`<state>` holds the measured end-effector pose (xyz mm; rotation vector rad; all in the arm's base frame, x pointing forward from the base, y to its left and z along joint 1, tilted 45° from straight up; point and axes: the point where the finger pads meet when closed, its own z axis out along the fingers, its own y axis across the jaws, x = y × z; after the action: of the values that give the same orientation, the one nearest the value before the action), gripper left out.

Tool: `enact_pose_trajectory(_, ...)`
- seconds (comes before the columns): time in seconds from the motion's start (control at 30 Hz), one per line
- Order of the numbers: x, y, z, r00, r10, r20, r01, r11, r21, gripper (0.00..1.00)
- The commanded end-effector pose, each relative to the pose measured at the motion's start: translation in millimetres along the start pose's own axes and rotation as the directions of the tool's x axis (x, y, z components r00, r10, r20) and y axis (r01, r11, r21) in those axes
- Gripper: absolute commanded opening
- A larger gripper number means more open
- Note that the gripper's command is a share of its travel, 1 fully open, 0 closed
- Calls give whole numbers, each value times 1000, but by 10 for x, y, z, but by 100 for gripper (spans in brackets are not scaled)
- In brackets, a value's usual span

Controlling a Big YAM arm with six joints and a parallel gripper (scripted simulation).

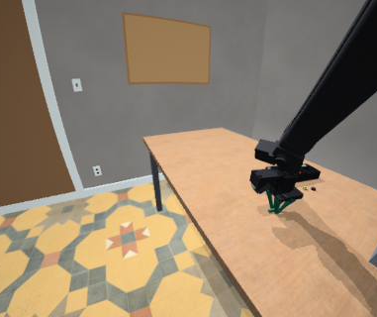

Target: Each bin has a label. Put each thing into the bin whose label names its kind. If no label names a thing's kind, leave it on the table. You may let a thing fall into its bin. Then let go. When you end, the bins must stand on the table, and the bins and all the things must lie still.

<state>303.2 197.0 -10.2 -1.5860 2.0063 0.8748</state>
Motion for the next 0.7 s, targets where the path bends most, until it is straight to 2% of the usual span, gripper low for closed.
enact_pose_trajectory(0.0, -53, -53, -31, 1000, -8, 8, 8, 1000, 12, 24)
enact_pose_trajectory(0.17, -53, -57, -28, 1000, -8, 8, 8, 1000, 12, 24)
enact_pose_trajectory(0.2, -53, -57, -28, 1000, -8, 8, 8, 1000, 12, 4)
enact_pose_trajectory(0.47, -46, -2, 34, 1000, -9, 0, 9, 1000, -4, 4)
enact_pose_trajectory(0.67, -37, 10, 40, 1000, -7, 1, 7, 1000, -2, 4)
